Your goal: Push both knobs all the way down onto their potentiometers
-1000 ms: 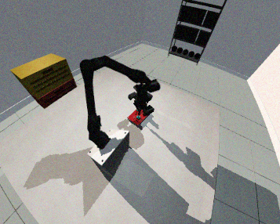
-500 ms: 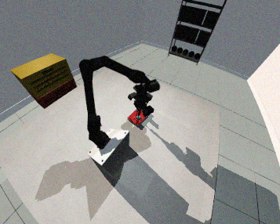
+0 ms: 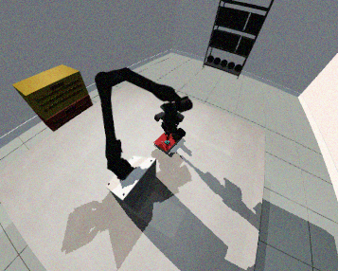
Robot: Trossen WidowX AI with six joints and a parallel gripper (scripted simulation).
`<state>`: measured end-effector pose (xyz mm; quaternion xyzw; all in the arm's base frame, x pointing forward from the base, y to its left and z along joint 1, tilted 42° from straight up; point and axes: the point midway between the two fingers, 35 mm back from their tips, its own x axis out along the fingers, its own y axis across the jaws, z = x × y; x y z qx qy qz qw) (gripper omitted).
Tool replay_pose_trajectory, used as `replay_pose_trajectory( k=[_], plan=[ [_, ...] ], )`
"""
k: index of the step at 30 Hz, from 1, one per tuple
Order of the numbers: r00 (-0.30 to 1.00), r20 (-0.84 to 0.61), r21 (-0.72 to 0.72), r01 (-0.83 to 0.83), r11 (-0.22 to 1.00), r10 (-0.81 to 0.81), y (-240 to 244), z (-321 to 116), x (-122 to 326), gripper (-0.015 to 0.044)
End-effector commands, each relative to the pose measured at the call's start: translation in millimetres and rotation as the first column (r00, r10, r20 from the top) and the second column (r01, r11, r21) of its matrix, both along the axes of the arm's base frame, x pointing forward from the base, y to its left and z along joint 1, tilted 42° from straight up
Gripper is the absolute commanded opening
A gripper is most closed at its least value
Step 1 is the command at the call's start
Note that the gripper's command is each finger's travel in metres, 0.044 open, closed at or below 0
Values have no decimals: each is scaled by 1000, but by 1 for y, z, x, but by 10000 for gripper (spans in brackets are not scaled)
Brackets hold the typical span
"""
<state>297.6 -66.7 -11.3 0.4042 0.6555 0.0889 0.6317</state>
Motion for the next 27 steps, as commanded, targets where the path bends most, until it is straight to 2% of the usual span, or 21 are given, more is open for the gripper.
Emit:
replay_pose_trajectory(
  k=[1,27],
  plan=[
    [1000,-5,7,-24,1000,24,12,-11,4,0],
    [1000,-5,8,-24,1000,24,20,-20,5,0]
  ],
)
